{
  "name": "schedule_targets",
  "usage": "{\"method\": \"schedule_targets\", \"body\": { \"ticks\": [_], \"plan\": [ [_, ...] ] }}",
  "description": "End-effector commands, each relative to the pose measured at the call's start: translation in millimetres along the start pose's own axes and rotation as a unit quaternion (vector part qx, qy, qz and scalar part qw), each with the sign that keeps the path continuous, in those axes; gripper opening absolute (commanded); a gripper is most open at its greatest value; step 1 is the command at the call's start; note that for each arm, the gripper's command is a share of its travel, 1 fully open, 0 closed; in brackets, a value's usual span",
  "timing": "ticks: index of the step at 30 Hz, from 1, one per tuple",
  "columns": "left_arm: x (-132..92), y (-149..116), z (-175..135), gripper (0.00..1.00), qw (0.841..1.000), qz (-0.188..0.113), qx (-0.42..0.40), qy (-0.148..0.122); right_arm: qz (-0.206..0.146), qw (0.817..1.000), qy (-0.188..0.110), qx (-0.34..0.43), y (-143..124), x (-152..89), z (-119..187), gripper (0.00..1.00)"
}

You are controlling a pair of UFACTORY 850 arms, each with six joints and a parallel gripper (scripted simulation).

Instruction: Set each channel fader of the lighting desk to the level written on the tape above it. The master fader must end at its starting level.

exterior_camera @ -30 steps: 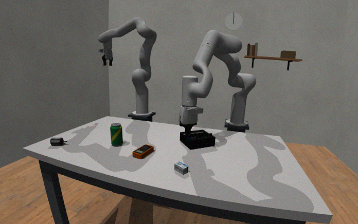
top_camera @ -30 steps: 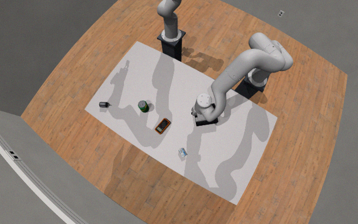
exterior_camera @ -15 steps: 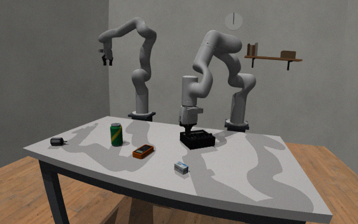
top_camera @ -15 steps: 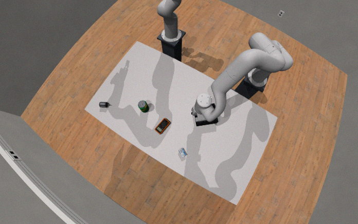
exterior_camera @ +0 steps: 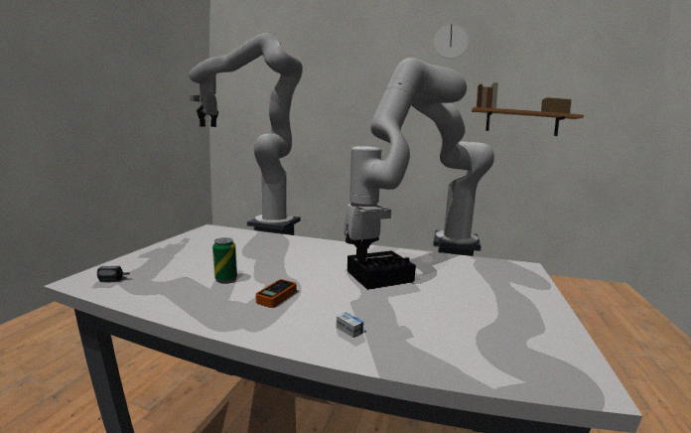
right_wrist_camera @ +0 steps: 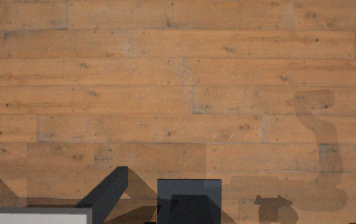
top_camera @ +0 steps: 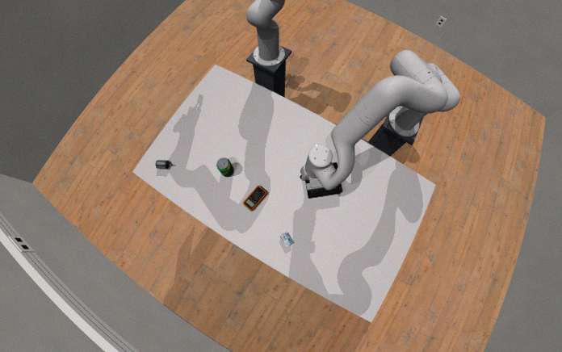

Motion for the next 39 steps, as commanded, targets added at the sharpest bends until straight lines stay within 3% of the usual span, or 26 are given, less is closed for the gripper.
{"method": "schedule_targets", "body": {
  "ticks": [1,21,39],
  "plan": [
    [-1,0,1,0.0,1.0,0.001,0.0,-0.001,0.001,1.0,0.0,0.0,0,-1,0,1.0],
    [-40,0,1,0.0,1.0,0.001,0.0,-0.001,0.001,1.0,0.0,0.0,0,-1,0,1.0],
    [-40,-3,-4,0.0,1.0,0.001,0.0,-0.001,0.001,1.0,0.0,0.0,0,-1,0,1.0]
  ]
}}
Point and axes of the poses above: on each arm, the point where the finger pads meet when closed, its own x axis out along the fingers, its own z axis across the jaws, y = z × x, the point moved 5 cm from there along -x, back along the fingers, and after that the axes turned 3 degrees about x, right-handed, at the moved point
